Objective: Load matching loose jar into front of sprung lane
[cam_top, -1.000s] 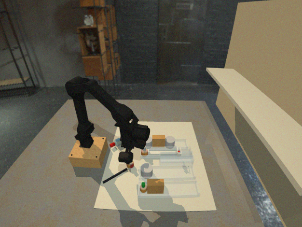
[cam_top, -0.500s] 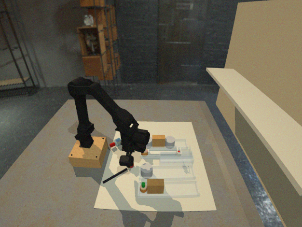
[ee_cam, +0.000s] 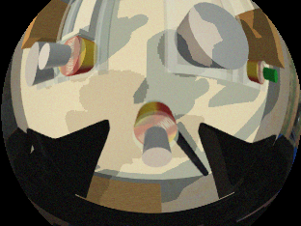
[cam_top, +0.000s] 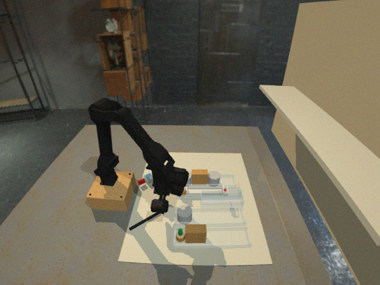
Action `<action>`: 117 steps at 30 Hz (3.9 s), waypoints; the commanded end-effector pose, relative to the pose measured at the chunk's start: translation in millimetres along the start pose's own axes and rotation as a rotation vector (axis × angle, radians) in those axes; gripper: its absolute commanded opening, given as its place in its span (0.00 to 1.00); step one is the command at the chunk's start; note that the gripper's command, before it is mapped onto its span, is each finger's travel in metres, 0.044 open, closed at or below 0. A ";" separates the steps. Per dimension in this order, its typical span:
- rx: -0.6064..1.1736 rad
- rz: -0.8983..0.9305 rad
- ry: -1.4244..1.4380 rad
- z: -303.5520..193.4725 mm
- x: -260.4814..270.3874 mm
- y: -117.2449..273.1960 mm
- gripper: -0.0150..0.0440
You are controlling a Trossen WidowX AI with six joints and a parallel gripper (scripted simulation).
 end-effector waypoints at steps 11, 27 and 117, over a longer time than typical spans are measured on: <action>0.005 -0.004 0.004 -1.5 -0.3 -3.4 0.54; 0.004 -0.005 0.004 3.6 -5.9 55.6 0.25; 0.002 0.004 0.031 26.3 88.8 27.2 0.25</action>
Point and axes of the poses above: the point midway between the two fingers, 35 mm back from their tips, its own y axis back along the fingers, its own x axis across the jaws, z = x × y, the point moved 7 cm from there along y, back along the fingers, and after that the axes turned 14 degrees about -y, right-handed, at the moved point
